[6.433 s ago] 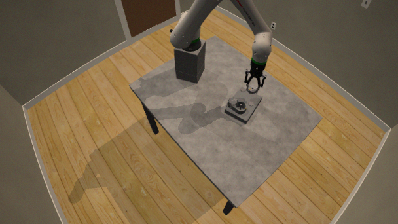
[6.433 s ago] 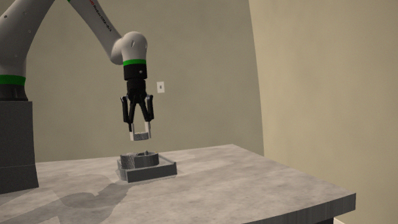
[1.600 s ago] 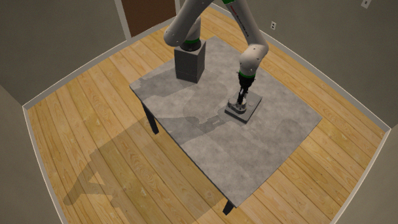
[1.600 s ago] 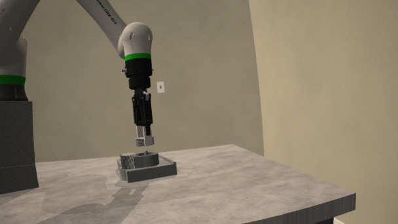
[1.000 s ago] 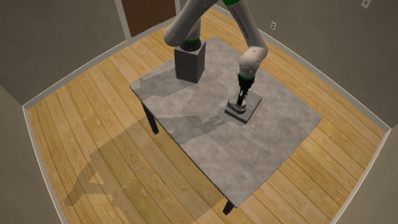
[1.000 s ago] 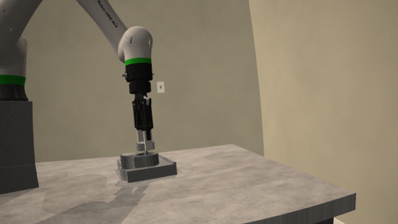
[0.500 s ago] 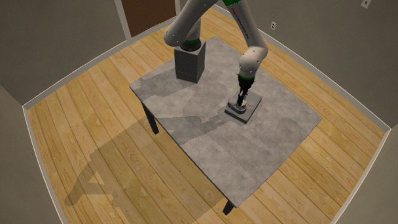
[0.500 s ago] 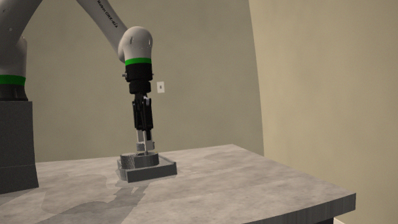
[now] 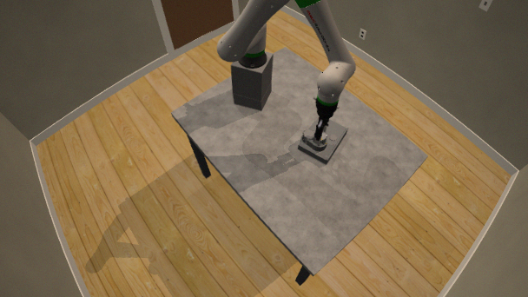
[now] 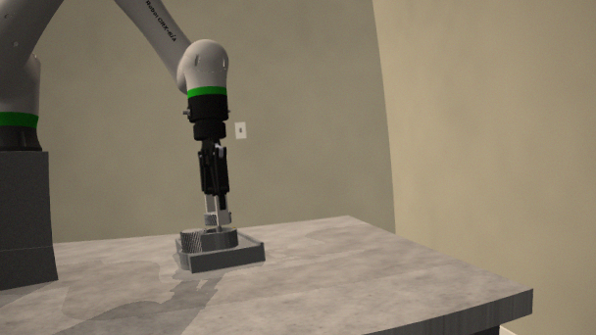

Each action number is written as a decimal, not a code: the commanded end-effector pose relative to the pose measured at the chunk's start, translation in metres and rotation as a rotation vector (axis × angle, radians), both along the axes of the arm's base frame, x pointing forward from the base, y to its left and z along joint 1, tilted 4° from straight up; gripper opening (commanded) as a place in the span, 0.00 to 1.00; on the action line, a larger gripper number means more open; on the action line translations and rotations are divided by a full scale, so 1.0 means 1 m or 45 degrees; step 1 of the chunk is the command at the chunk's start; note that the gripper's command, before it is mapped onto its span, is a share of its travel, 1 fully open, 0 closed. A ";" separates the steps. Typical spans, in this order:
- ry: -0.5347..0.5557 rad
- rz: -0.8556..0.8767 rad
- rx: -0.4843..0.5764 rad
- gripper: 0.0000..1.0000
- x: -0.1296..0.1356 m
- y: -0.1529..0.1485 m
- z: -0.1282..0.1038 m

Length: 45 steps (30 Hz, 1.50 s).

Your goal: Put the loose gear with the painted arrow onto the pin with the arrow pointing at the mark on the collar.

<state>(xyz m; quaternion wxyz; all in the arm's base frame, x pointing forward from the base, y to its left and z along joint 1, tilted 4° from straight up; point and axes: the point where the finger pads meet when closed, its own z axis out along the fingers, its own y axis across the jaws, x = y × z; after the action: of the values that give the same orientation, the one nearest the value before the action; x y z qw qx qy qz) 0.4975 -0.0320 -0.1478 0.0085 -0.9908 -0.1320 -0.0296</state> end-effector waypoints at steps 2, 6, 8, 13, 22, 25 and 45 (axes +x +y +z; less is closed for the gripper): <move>0.000 0.000 0.000 0.00 0.000 0.000 0.000; 0.000 0.000 0.000 0.00 0.000 0.000 0.000; 0.000 0.000 0.000 0.00 0.000 0.000 0.000; 0.000 0.000 0.000 0.00 0.000 0.000 0.000; 0.000 0.000 0.000 0.00 0.000 0.000 -0.001; 0.000 0.000 0.000 0.00 0.000 0.000 -0.002; 0.000 0.000 0.000 0.00 0.000 0.000 -0.005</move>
<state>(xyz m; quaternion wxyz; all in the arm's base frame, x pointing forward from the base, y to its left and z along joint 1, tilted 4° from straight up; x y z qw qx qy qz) 0.4978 -0.0319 -0.1527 0.0085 -0.9908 -0.1320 -0.0296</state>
